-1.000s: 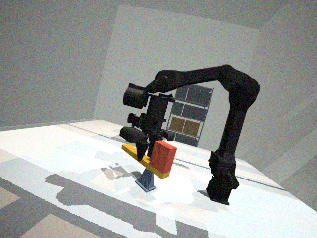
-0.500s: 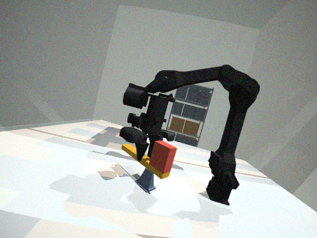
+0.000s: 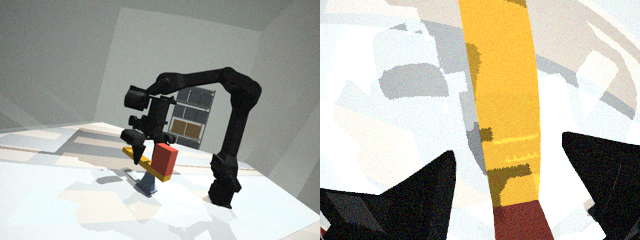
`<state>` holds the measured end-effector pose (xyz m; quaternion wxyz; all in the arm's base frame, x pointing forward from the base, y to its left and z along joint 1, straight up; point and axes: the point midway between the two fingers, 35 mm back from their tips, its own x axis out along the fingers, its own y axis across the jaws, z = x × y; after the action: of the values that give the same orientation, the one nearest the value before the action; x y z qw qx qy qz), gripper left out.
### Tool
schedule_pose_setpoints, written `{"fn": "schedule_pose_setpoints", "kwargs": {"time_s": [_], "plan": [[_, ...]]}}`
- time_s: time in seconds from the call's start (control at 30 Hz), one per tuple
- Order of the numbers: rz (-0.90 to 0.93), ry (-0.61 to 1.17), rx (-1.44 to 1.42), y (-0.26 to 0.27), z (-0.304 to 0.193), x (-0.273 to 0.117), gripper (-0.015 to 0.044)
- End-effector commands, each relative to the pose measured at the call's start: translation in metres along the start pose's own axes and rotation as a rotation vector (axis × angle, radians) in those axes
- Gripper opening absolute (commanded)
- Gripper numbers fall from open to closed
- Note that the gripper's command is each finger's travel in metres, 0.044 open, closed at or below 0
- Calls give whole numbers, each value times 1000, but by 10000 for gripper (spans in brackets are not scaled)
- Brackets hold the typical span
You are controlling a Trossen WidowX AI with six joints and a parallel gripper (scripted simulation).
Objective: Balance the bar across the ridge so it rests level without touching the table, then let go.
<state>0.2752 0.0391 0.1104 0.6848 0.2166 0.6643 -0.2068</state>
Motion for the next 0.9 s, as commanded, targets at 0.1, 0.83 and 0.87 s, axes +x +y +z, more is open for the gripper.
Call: {"fn": "schedule_pose_setpoints", "kwargs": {"time_s": [0.1, 0.83, 0.87], "plan": [[-1, 0, 0, 0, 0, -2, 440], [0, 0, 0, 0, 0, -100, 440], [0, 0, 0, 0, 0, -100, 440]]}}
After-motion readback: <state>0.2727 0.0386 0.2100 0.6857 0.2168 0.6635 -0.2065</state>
